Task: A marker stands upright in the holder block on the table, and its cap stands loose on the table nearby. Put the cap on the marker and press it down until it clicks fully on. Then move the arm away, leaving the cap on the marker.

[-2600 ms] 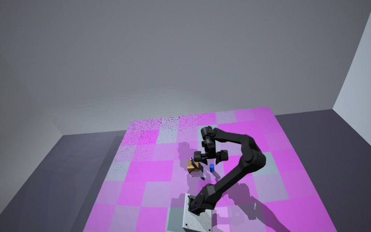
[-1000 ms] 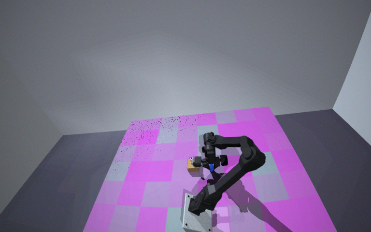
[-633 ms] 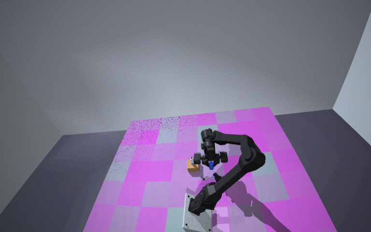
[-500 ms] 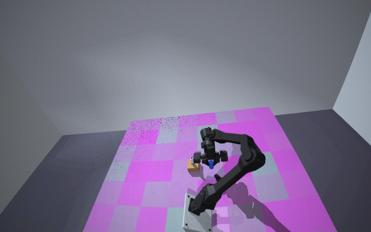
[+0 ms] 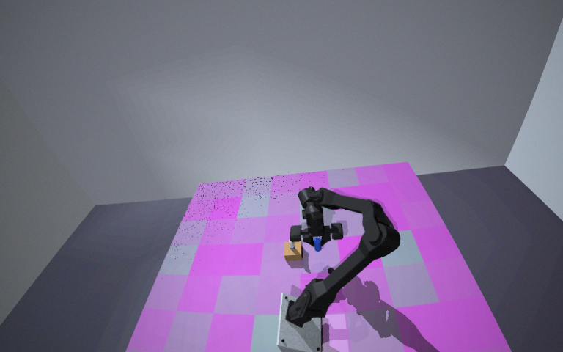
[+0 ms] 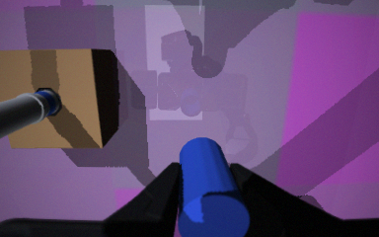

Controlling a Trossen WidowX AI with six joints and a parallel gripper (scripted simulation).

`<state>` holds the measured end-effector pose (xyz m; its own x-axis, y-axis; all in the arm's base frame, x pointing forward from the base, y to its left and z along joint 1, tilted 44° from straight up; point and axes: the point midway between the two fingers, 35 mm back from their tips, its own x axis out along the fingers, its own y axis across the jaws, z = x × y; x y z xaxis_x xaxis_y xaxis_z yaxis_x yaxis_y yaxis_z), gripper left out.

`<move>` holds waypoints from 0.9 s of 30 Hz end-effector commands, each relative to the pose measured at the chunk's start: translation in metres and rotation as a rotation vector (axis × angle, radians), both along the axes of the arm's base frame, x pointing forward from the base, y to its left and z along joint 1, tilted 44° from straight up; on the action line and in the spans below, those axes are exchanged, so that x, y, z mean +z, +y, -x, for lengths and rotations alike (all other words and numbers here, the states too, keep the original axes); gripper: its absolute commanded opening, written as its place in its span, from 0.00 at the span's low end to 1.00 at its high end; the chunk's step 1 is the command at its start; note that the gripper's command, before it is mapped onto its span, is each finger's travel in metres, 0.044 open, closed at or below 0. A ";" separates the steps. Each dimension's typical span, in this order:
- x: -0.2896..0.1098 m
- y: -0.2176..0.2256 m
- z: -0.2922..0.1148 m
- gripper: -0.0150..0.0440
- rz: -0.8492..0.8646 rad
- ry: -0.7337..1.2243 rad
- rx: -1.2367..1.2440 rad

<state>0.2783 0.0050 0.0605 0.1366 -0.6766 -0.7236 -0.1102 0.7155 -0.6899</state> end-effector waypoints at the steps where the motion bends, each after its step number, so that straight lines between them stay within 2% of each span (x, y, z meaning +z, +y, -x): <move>1: -0.003 0.016 -0.005 0.25 -0.008 0.001 0.001; 27: -0.031 0.112 -0.007 0.25 -0.007 0.000 -0.002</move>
